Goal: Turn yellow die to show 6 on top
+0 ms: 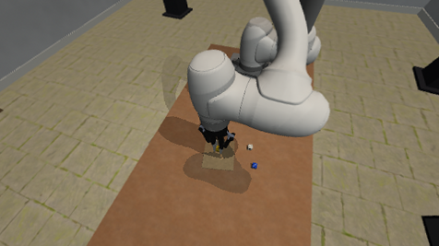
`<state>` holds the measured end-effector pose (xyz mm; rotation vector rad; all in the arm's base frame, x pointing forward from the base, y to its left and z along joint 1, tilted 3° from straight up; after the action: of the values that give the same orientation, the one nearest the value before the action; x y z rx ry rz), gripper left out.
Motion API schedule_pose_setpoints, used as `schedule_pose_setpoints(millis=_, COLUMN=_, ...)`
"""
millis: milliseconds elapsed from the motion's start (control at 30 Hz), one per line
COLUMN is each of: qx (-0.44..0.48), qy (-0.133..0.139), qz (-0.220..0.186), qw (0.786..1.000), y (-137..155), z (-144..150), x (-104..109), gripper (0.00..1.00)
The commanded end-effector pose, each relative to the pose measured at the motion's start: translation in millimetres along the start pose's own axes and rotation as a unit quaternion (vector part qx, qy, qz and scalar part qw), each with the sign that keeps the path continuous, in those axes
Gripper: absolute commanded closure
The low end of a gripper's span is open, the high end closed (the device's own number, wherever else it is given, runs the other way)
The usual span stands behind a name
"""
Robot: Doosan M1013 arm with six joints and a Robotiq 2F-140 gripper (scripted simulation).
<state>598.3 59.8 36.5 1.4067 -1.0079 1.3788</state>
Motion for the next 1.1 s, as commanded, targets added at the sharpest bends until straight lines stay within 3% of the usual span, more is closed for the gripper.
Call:
schedule_pose_setpoints(millis=0, qx=0.0, qy=0.0, qz=0.0, qw=1.0, y=-0.4, z=0.1, x=-17.0, gripper=0.91)
schedule_pose_setpoints(millis=400, qx=0.0, qy=0.0, qz=0.0, qw=1.0, y=-0.4, z=0.2, x=-42.4, gripper=0.91)
schedule_pose_setpoints(millis=1067, qx=0.0, qy=0.0, qz=0.0, qw=1.0, y=-0.4, z=0.2, x=-43.4, gripper=0.91)
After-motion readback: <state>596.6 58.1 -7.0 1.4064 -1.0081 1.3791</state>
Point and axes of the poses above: the point where the finger pads meet when closed, its own x axis back along the fingers, its own z axis across the jaws, y = z × x, the point moved 1 cm from there along x, back along the fingers, and after that the axes turned 10 degrees about x, right-handed, at the moved point
